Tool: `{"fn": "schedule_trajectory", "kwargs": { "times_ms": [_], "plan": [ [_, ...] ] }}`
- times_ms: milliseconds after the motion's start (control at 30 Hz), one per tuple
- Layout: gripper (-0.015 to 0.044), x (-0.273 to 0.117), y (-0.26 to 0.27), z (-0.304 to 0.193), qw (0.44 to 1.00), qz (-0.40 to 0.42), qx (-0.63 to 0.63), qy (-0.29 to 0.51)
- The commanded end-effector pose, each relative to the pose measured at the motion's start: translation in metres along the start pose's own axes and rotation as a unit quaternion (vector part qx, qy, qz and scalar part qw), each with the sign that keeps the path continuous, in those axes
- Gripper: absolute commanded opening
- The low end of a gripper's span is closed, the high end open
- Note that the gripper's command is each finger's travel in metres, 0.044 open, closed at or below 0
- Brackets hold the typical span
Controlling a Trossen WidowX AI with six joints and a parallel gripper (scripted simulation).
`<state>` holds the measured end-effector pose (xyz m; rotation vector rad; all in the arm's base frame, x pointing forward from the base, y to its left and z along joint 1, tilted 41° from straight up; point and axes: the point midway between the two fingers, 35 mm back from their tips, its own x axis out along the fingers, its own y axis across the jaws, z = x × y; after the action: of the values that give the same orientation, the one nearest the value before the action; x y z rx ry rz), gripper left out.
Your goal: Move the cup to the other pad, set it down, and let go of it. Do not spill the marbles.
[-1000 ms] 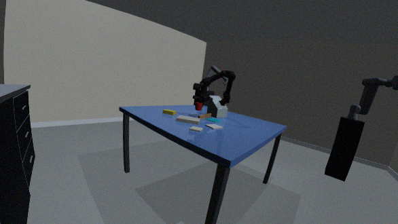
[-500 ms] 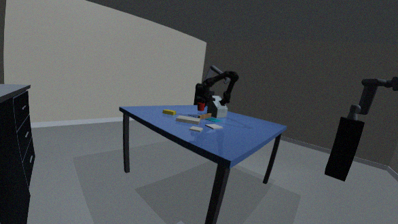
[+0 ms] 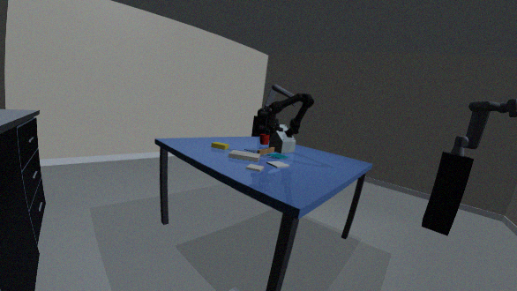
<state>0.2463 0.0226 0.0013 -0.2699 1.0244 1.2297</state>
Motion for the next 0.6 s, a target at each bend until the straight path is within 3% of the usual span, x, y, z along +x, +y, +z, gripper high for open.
{"fn": "schedule_trajectory", "kwargs": {
  "times_ms": [0, 567],
  "plan": [
    [0.0, 0.0, 0.006, 0.005, 1.0, 0.001, 0.003, -0.002],
    [0.0, -0.001, 0.03, 0.028, 1.0, 0.002, 0.003, -0.003]
  ]
}}
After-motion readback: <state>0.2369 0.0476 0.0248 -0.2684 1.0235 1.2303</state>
